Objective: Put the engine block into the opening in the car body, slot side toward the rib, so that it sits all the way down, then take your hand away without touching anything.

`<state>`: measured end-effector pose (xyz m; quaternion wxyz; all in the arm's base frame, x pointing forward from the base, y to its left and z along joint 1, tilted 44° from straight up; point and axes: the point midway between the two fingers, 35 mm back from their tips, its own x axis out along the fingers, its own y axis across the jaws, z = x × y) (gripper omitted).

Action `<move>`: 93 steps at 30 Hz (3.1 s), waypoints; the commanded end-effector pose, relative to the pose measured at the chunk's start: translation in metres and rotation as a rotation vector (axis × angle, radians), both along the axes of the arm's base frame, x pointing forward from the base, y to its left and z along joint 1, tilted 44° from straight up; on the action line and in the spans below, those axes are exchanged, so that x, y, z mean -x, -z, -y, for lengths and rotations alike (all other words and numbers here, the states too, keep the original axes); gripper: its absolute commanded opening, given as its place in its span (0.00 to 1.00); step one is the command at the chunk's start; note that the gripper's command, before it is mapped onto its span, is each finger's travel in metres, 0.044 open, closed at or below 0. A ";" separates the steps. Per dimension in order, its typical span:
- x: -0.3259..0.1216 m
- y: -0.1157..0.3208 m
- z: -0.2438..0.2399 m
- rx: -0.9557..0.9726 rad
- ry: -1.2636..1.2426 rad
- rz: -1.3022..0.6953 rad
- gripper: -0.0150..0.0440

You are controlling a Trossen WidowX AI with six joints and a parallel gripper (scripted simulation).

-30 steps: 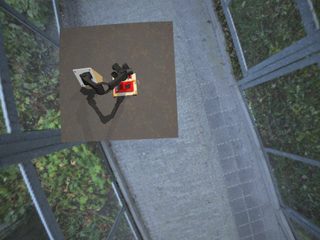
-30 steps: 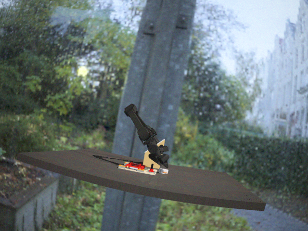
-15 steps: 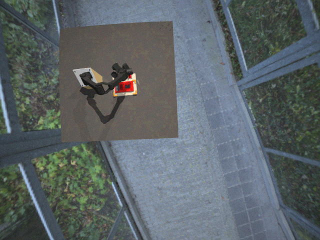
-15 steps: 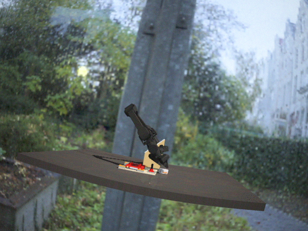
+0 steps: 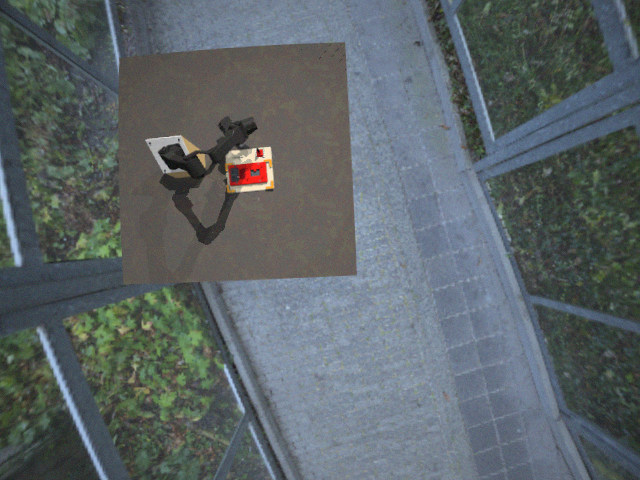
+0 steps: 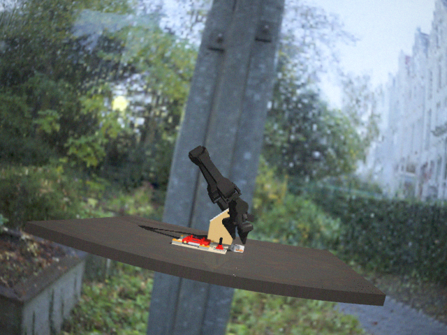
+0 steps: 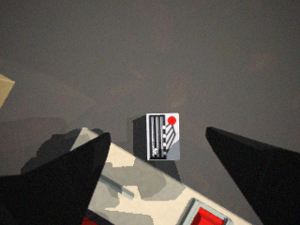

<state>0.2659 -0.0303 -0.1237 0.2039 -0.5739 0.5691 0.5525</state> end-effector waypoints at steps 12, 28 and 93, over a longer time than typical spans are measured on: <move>0.001 -0.008 -0.018 0.294 -0.152 0.164 1.00; 0.001 0.008 -0.004 0.295 -0.153 0.164 1.00; -0.011 -0.031 -0.048 0.281 -0.152 0.183 0.25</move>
